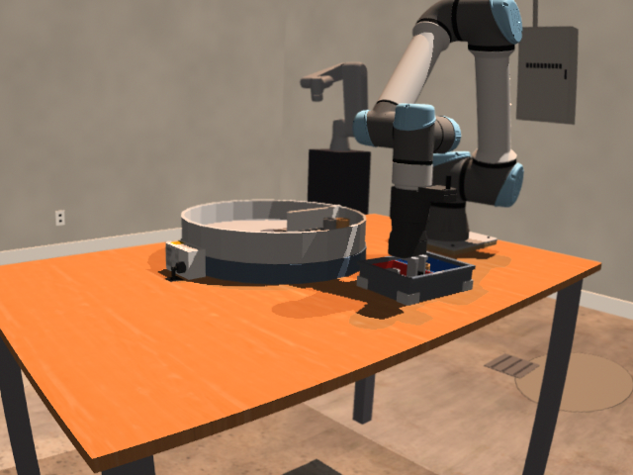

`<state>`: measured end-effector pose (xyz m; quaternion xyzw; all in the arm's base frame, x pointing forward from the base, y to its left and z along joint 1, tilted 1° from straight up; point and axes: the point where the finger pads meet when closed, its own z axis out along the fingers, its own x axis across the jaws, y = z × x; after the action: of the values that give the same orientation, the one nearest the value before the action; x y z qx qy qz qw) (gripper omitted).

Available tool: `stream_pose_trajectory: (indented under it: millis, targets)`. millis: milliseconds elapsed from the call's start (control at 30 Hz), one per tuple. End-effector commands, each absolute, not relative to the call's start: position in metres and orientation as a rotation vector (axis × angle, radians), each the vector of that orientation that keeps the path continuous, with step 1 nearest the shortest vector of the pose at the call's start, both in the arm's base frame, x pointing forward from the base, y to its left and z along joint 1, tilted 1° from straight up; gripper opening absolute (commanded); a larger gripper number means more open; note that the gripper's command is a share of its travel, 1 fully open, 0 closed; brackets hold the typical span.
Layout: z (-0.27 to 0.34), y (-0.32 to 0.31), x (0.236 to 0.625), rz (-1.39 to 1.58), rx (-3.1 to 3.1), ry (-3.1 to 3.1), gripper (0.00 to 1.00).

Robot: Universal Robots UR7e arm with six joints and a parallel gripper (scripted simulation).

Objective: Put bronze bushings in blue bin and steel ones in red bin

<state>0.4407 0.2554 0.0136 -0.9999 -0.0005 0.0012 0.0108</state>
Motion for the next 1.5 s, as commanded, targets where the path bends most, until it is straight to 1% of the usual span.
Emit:
stream_pose_trajectory:
  millis: [0, 1467]
  targets:
    - [0.014, 0.256, 0.441, 0.001, -3.119, -0.002, 0.42]
    - [0.025, 0.255, 0.441, 0.001, -3.119, -0.002, 0.42]
